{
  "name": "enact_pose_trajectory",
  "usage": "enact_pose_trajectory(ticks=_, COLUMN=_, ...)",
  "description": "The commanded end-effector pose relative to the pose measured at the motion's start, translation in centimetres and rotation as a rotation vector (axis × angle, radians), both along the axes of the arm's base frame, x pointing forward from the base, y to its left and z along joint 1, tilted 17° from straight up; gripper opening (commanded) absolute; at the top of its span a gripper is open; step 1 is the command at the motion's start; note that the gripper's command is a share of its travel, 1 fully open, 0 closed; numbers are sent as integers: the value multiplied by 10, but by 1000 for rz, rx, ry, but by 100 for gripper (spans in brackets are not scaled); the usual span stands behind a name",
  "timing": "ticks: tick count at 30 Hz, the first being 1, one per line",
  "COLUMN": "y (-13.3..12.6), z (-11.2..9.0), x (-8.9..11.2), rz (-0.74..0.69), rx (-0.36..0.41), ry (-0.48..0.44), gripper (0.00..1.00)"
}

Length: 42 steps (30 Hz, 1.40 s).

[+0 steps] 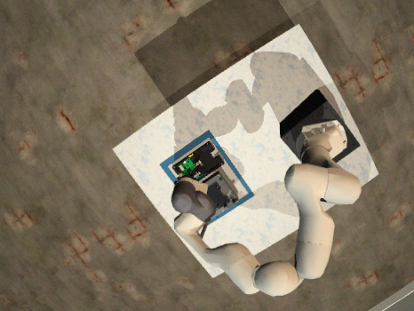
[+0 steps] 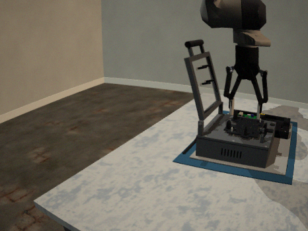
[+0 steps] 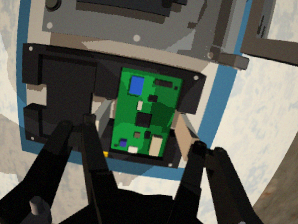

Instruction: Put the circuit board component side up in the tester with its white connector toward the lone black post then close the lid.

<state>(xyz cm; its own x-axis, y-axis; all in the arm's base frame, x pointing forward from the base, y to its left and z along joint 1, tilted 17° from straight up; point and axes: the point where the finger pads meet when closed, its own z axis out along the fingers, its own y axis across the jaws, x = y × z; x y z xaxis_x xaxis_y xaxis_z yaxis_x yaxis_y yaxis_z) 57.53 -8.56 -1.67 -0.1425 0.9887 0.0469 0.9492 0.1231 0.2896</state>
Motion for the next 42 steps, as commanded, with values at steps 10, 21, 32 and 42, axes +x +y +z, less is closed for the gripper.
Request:
enact_pose_trajectory(ticks=10, y=-1, z=0, x=1, rz=3, rx=-4, ry=-3, gripper=58)
enact_pose_trajectory(ticks=21, y=-1, z=0, x=1, rz=3, rx=-4, ry=-3, gripper=54)
enact_pose_trajectory(ticks=32, y=-1, z=0, x=1, rz=3, rx=-4, ry=-3, gripper=51)
enact_pose_trajectory(ticks=42, y=-1, z=0, x=1, rz=3, rx=-4, ry=-3, gripper=49)
